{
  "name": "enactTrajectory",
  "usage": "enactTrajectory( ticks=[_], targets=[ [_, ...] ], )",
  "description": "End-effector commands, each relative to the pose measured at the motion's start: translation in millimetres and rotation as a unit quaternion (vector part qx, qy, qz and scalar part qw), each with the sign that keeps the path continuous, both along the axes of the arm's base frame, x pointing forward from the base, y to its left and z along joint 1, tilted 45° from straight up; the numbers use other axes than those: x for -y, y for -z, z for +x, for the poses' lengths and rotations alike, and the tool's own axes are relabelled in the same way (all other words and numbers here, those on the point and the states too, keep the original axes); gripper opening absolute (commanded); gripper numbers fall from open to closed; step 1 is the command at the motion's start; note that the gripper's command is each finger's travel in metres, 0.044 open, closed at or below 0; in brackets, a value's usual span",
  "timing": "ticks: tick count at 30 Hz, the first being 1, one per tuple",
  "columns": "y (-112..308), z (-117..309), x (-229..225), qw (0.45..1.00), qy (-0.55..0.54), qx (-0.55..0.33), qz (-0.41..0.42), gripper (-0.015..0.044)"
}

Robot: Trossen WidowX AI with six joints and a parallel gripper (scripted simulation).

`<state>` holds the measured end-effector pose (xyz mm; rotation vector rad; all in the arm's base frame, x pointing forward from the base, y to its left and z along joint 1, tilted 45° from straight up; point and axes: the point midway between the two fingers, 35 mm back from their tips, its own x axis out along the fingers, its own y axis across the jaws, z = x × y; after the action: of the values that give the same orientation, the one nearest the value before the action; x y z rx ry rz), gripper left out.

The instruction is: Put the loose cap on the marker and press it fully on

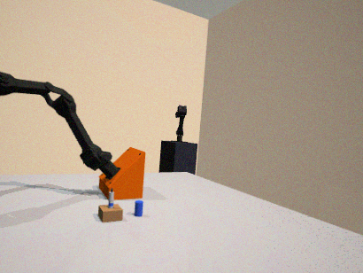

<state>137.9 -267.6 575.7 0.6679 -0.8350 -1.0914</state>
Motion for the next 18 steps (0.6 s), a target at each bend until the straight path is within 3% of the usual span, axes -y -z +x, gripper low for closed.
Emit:
enactTrajectory(
  ticks=[1,10,18],
  targets=[
    [52,54,15,0.994,-0.036,-0.084,0.062,0.0238],
    [172,161,0,0.934,-0.126,-0.295,0.154,0.0238],
    [285,226,-60,0.821,-0.207,-0.500,0.182,0.0238]
  ],
)
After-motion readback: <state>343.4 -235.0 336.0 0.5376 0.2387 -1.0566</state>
